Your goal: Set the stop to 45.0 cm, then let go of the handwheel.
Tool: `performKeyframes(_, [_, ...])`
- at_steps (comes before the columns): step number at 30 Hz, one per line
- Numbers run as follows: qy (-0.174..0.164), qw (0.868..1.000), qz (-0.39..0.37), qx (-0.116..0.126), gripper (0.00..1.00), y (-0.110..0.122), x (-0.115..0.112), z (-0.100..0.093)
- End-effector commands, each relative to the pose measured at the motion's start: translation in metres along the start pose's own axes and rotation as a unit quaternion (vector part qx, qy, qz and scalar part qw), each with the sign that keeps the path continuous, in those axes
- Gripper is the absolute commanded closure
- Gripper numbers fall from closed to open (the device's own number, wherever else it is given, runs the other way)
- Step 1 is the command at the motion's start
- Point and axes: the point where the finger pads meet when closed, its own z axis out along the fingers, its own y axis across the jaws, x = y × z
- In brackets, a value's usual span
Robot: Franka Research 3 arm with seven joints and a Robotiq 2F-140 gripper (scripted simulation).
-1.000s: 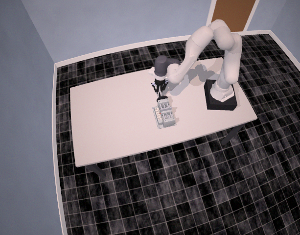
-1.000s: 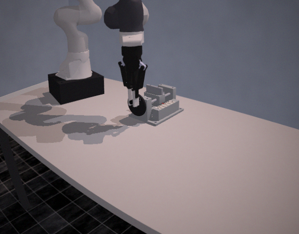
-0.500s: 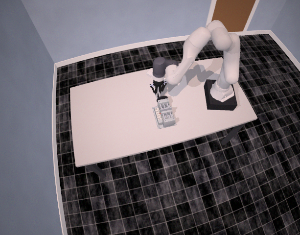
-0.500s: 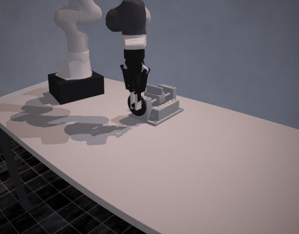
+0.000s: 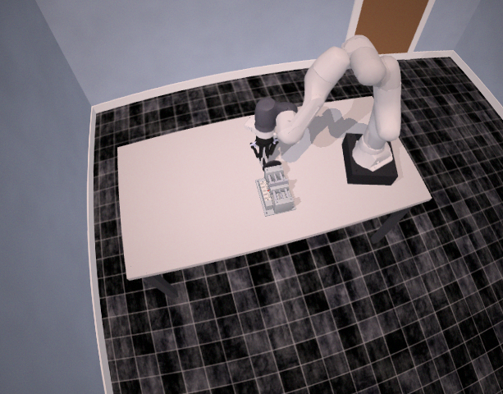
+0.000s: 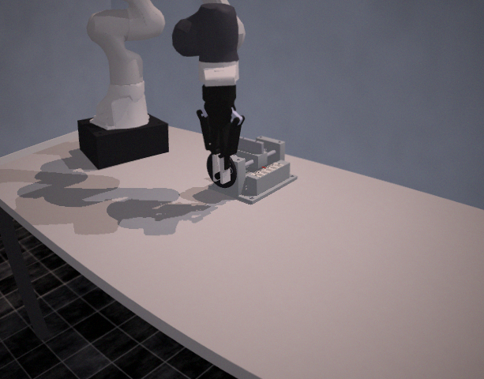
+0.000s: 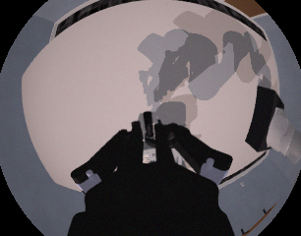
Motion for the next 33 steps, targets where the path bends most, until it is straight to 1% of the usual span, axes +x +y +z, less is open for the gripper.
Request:
performKeyframes(1, [0.001, 1.000, 0.002, 0.000, 0.96, -0.001, 0.000, 0.005])
performKeyframes(22, [0.001, 1.000, 0.002, 0.000, 0.96, 0.001, 0.000, 0.019])
performKeyframes(33, [0.001, 1.000, 0.002, 0.000, 0.96, 0.003, 0.000, 0.023])
